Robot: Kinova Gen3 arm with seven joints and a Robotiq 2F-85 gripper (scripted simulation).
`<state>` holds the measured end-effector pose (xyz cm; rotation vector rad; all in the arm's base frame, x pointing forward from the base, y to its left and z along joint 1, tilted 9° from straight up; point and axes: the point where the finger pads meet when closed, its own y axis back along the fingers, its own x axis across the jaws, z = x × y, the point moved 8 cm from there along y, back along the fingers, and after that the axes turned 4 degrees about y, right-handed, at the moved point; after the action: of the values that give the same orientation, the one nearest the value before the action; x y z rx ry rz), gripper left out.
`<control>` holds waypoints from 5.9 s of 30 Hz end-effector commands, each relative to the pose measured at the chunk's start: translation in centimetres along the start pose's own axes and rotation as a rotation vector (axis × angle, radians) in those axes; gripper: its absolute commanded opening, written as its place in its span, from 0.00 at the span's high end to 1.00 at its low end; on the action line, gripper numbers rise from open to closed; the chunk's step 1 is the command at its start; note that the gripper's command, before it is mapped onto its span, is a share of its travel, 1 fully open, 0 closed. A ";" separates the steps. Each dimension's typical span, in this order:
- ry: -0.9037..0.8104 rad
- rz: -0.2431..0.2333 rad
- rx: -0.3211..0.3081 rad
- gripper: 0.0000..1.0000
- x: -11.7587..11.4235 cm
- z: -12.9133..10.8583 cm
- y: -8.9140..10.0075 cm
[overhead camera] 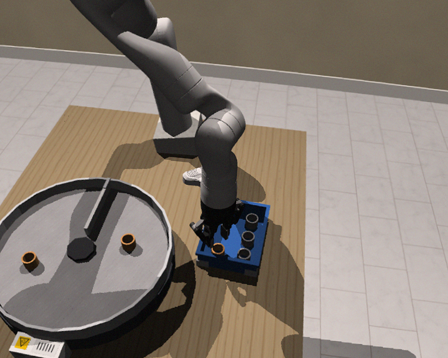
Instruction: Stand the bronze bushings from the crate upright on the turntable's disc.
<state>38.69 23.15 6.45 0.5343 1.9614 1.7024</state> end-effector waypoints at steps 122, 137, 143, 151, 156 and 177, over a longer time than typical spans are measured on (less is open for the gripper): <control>0.000 0.000 -0.001 0.61 0.0 0.1 -3.9; 0.000 0.000 -0.001 0.61 0.0 0.1 -3.9; 0.000 0.000 -0.001 1.00 0.0 0.1 -3.9; 0.000 0.000 -0.001 1.00 0.0 0.1 -3.9; 0.000 0.000 -0.001 1.00 0.0 0.1 -3.9; 0.000 0.000 -0.001 1.00 0.0 0.1 -3.9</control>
<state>38.79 22.61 2.56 0.5337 1.9611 1.7032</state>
